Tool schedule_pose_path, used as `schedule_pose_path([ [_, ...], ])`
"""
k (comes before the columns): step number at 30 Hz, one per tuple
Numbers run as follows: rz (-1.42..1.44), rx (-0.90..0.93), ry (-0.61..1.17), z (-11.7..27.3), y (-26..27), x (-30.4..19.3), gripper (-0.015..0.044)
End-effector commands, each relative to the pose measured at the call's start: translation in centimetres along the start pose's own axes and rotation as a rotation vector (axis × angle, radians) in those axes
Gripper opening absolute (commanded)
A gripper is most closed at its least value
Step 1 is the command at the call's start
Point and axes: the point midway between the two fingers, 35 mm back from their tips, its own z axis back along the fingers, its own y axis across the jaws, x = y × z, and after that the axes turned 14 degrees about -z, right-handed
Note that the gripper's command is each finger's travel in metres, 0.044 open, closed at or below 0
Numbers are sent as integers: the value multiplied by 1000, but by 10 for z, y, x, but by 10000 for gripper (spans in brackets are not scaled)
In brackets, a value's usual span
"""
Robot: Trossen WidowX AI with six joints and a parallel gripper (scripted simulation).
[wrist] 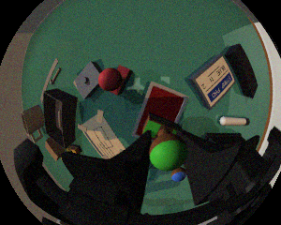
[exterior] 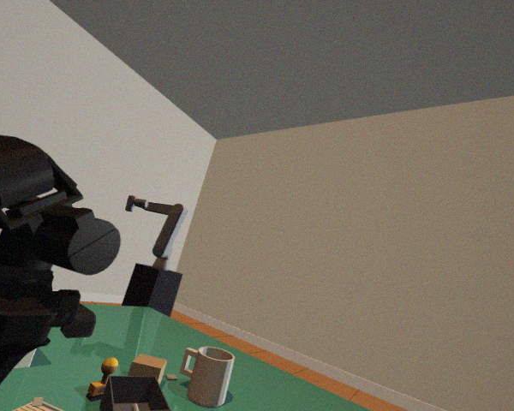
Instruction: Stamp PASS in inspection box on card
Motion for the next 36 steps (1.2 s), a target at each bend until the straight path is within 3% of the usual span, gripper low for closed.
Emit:
schedule_pose_path([
  [1,-2,4,4,6,1,0,0],
  [13,-18,4,4,23,3,-2,0],
  [36,-555,13,3,24,72,-50,0],
])
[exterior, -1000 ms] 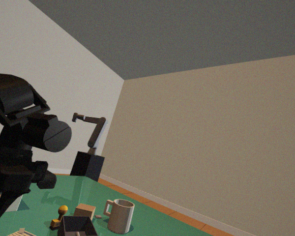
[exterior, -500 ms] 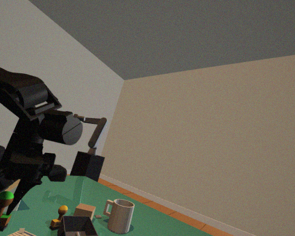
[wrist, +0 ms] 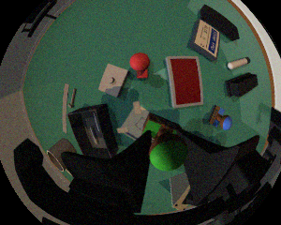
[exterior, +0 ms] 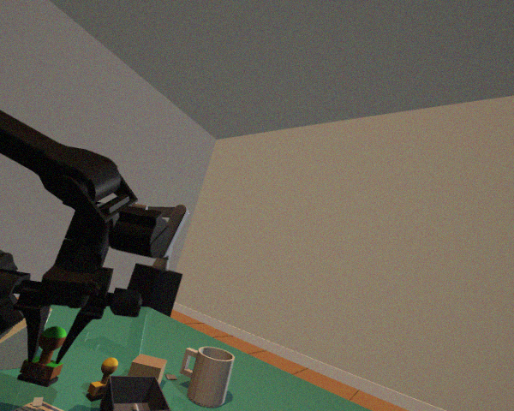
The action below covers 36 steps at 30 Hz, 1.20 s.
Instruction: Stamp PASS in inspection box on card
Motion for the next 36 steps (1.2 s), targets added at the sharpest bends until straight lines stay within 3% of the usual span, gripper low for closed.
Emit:
schedule_pose_path([
  [1,-88,-6,5,-2,5,-15,0],
  [10,-286,-10,-3,-3,11,-43,0],
  [36,-291,-10,-3,-18,13,-43,0],
])
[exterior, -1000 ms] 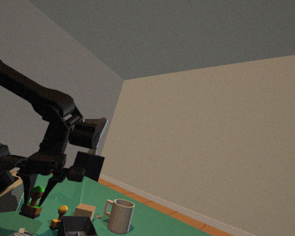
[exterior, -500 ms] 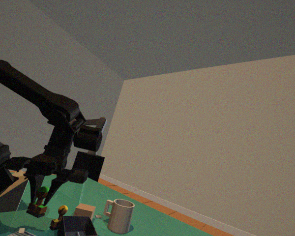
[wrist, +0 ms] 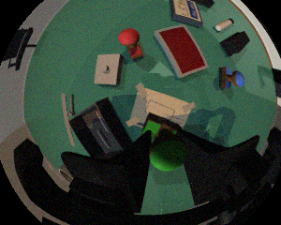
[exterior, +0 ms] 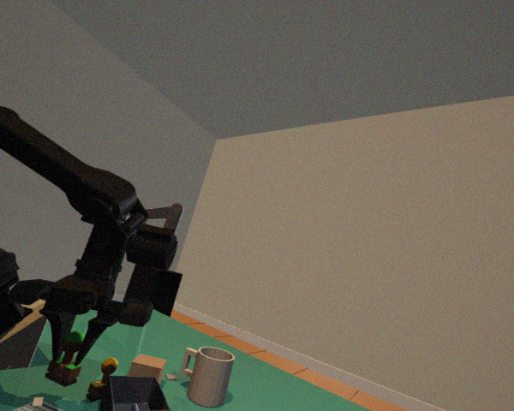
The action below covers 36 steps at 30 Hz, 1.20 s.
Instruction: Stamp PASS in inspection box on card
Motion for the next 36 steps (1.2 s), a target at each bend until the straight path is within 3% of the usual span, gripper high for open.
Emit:
schedule_pose_path([
  [1,4,-4,-5,-4,-1,1,0],
  [36,3,-7,-7,-27,-1,1,0],
])
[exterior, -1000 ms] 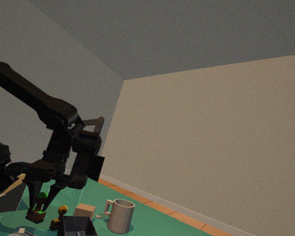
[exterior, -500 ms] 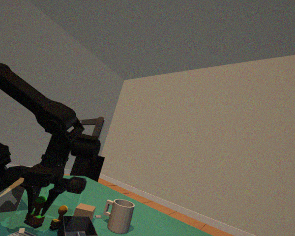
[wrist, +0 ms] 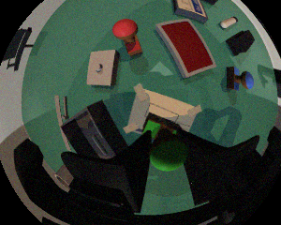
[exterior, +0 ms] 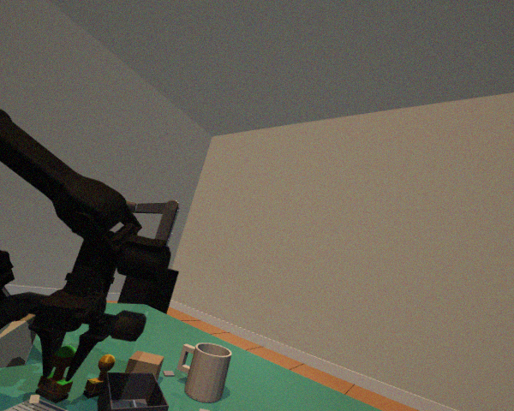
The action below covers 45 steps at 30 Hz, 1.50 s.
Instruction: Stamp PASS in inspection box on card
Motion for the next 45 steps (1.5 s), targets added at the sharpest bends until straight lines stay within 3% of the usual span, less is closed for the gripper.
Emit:
schedule_pose_path([
  [1,4,-5,-5,-4,-1,1,0],
  [45,2,-13,-9,-31,-4,1,0],
])
